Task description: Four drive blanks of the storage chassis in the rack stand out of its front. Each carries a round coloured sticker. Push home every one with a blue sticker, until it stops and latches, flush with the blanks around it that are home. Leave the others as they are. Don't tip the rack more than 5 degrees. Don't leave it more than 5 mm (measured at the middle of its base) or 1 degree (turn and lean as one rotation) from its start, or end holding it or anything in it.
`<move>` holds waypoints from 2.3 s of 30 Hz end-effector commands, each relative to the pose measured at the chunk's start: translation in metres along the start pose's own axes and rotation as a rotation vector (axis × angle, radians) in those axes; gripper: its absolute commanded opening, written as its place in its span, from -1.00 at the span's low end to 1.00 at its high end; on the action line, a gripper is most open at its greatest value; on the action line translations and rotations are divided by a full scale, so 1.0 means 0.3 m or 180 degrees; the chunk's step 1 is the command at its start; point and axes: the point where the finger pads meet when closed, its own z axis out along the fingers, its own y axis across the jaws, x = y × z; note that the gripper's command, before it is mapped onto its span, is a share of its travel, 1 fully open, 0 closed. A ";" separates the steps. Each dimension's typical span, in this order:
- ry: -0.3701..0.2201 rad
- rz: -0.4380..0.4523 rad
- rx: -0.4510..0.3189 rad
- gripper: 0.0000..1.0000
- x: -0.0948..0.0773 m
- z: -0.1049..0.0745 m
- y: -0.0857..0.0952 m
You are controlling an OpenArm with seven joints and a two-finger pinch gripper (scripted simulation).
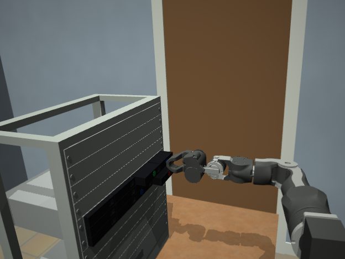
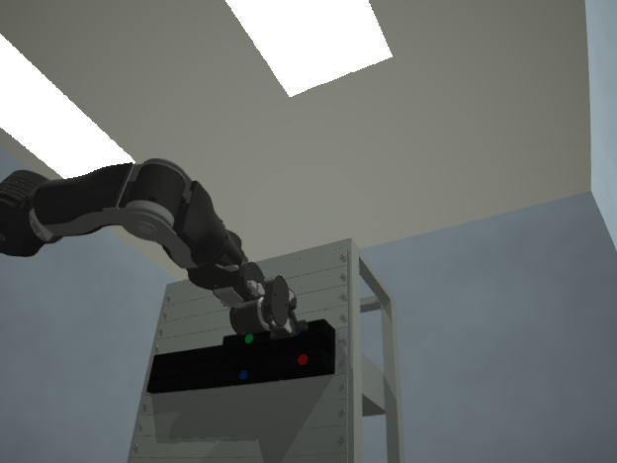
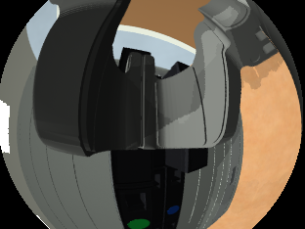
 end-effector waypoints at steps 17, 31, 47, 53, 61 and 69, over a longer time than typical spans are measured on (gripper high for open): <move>-0.0001 0.0002 -0.0018 -1.00 -0.001 0.034 0.011; 0.0002 0.0000 -0.0019 -1.00 0.003 0.067 0.014; 0.0004 -0.0001 -0.0019 -1.00 0.006 0.101 0.016; 0.0003 0.0000 -0.0018 -1.00 0.006 0.101 0.016; 0.0000 0.0002 -0.0015 -1.00 0.007 0.110 0.017; 0.0002 0.0000 -0.0017 -1.00 0.008 0.111 0.018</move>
